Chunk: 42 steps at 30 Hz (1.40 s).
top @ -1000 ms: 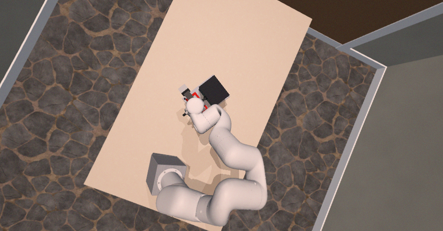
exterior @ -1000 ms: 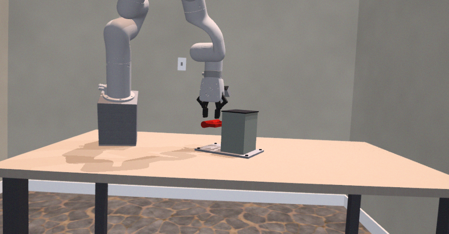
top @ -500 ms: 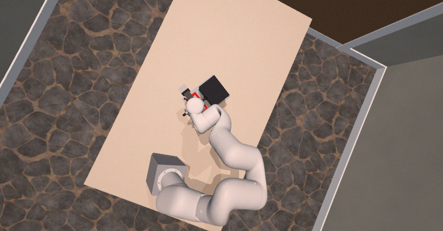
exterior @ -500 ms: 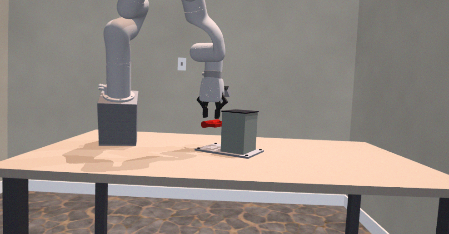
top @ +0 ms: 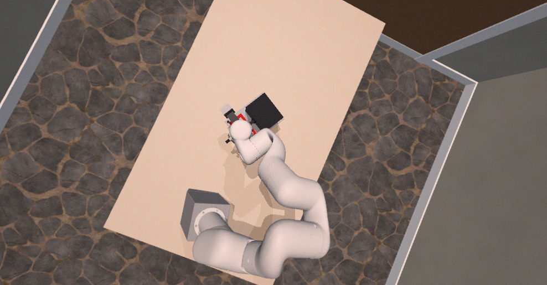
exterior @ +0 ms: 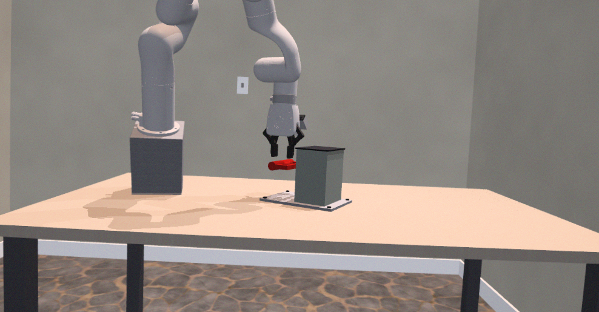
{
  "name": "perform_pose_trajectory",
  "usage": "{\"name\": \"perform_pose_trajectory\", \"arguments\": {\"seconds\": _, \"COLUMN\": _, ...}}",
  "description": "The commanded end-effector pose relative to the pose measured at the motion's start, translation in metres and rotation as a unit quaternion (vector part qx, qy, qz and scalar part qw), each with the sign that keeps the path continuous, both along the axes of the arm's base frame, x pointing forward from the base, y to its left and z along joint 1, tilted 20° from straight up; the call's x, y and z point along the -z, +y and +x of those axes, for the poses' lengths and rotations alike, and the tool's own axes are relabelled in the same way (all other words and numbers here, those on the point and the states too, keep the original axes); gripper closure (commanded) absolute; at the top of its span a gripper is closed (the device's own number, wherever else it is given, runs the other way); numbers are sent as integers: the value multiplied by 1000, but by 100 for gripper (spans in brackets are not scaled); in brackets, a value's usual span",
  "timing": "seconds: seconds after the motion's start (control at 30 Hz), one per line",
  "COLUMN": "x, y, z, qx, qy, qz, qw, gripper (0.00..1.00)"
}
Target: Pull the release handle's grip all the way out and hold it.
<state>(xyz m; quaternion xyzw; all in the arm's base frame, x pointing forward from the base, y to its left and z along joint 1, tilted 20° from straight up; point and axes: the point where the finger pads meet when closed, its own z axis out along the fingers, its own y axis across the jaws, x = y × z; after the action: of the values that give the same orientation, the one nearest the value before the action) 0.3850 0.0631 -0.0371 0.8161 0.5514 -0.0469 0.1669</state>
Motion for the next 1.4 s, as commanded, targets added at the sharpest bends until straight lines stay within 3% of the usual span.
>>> {"name": "perform_pose_trajectory", "arguments": {"seconds": 0.0, "x": -1, "y": 1, "z": 1, "qx": -1, "qy": -1, "qz": 1, "qw": 1000, "gripper": 44}}
{"name": "perform_pose_trajectory", "arguments": {"seconds": 0.77, "x": 0, "y": 1, "z": 1, "qx": -1, "qy": -1, "qz": 1, "qw": 1000, "gripper": 44}}
{"name": "perform_pose_trajectory", "arguments": {"seconds": 1.37, "x": 14, "y": -4, "z": 3, "qx": -1, "qy": -1, "qz": 1, "qw": 1000, "gripper": 44}}
